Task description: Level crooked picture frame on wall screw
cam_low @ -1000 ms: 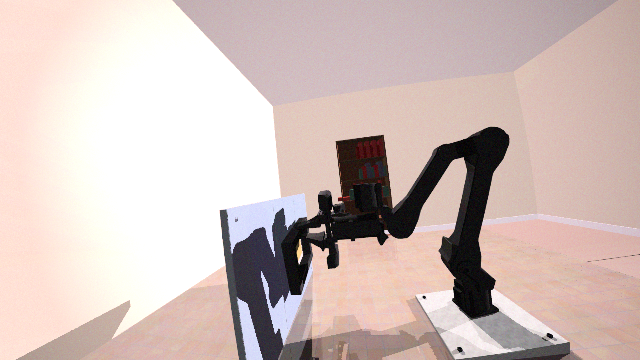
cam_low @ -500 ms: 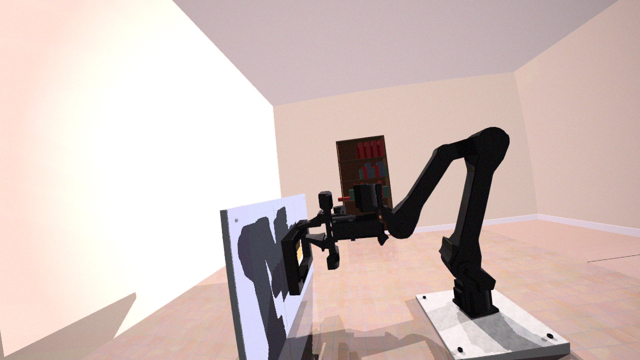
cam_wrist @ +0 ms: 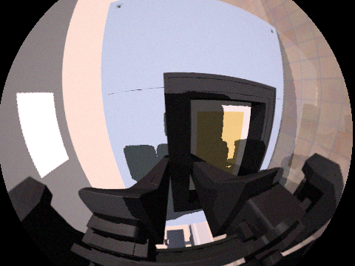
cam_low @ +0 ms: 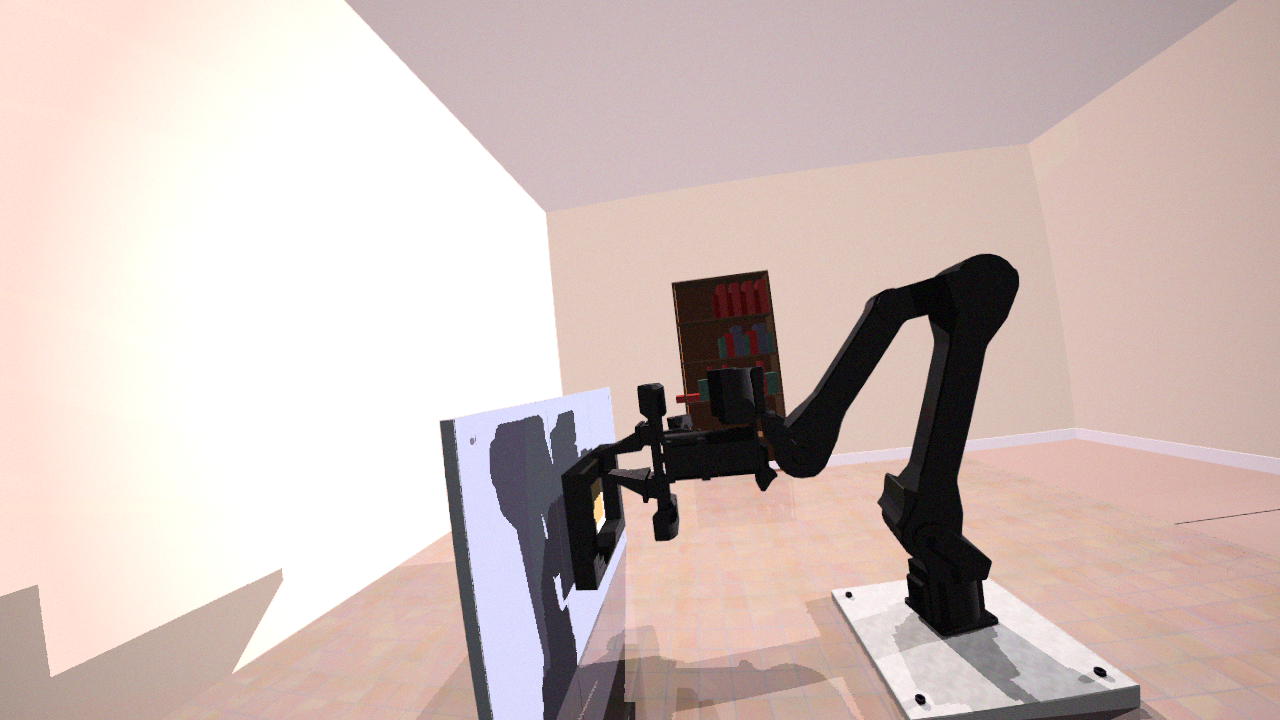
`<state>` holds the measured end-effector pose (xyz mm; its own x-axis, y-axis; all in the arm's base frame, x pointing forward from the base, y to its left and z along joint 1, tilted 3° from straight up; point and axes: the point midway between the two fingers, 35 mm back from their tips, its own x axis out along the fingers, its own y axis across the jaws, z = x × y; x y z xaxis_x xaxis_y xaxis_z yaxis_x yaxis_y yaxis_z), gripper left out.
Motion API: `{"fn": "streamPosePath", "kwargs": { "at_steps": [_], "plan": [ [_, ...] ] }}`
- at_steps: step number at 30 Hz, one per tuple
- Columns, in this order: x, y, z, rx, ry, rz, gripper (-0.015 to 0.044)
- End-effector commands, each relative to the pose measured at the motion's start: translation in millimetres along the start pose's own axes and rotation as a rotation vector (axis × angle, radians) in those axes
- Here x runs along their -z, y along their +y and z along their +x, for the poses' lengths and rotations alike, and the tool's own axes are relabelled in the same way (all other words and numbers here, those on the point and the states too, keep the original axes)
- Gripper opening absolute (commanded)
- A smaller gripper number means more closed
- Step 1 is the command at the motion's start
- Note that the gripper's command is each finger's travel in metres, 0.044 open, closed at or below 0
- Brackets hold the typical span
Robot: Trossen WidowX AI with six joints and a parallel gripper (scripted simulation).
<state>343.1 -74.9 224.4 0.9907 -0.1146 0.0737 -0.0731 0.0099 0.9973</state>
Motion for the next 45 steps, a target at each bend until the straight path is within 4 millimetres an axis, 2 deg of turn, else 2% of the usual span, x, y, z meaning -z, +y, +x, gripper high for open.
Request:
{"fn": "streamPosePath", "kwargs": {
  "at_steps": [1, 11, 16, 22, 29, 34, 35, 37, 41, 45],
  "plan": [
    [0, 0, 0, -0.001, 0.001, 0.022, 0.0000],
    [0, 0, 0, 0.000, 0.000, 0.004, 0.0260],
    [-1, 2, -5, 0.000, 0.000, -0.015, 0.0260],
    [-3, 8, -47, 0.000, 0.001, -0.193, 0.0260],
    [-1, -1, -92, 0.000, 0.003, -0.408, 0.0260],
    [0, -5, -100, 0.000, 0.003, -0.452, 0.0260],
    [-2, 1, -94, -0.001, -0.003, -0.415, 0.0260],
    [0, 13, -97, 0.000, -0.002, -0.423, 0.0260],
    [7, 49, -117, 0.002, 0.003, -0.447, 0.0260],
    [9, 54, -122, 0.002, 0.003, -0.451, 0.0260]
  ]
}}
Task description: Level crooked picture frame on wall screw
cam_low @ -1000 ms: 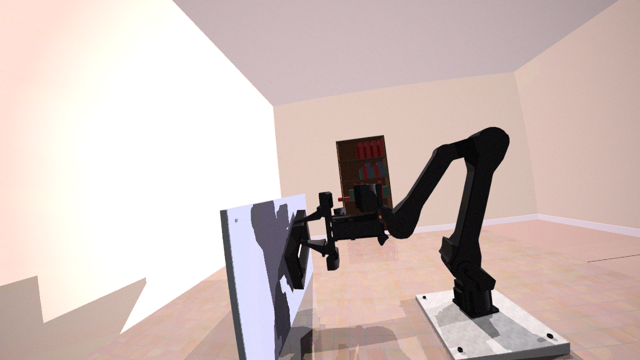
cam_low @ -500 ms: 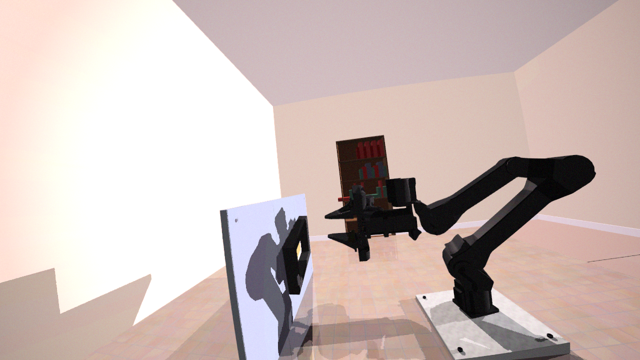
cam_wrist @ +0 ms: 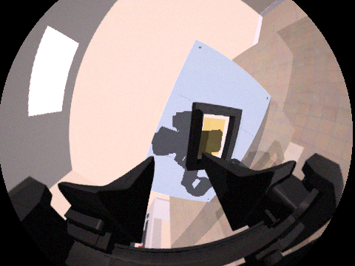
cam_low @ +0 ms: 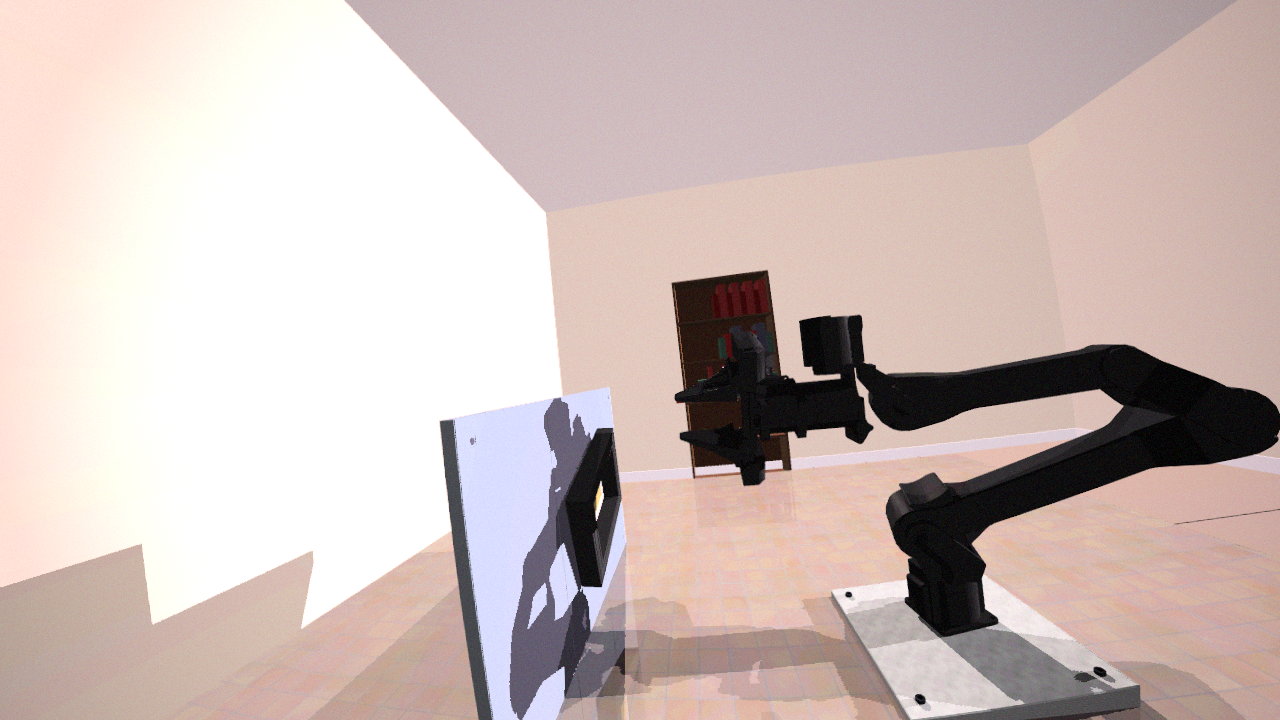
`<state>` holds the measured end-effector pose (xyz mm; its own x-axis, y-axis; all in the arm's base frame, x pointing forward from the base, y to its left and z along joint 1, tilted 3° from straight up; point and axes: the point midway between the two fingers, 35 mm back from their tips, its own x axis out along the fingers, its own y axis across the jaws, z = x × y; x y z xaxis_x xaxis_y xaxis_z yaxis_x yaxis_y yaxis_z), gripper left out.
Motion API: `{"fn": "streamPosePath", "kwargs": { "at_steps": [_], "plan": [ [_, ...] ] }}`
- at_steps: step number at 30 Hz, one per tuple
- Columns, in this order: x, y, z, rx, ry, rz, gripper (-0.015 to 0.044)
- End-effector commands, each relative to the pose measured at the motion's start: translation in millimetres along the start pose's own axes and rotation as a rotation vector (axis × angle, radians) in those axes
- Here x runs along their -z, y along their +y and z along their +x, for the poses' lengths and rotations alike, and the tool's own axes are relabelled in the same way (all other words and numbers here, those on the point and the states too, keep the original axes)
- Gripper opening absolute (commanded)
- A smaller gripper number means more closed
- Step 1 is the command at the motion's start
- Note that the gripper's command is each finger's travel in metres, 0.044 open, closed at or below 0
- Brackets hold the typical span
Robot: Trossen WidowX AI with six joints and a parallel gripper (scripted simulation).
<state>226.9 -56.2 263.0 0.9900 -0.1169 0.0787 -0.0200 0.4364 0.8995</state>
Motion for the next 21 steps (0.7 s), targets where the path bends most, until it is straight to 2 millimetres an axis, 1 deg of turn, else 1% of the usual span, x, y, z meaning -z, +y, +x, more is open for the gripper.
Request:
{"fn": "streamPosePath", "kwargs": {
  "at_steps": [1, 2, 4, 21],
  "plan": [
    [0.2, 7.6, -7.7, 0.005, 0.008, -0.007, 0.0260],
    [-0.7, 4.7, -3.3, -0.002, 0.001, -0.004, 0.0260],
    [0.2, 7.6, -7.7, 0.005, 0.008, -0.007, 0.0260],
    [0.2, 7.6, -7.7, 0.005, 0.008, -0.007, 0.0260]
  ]
}}
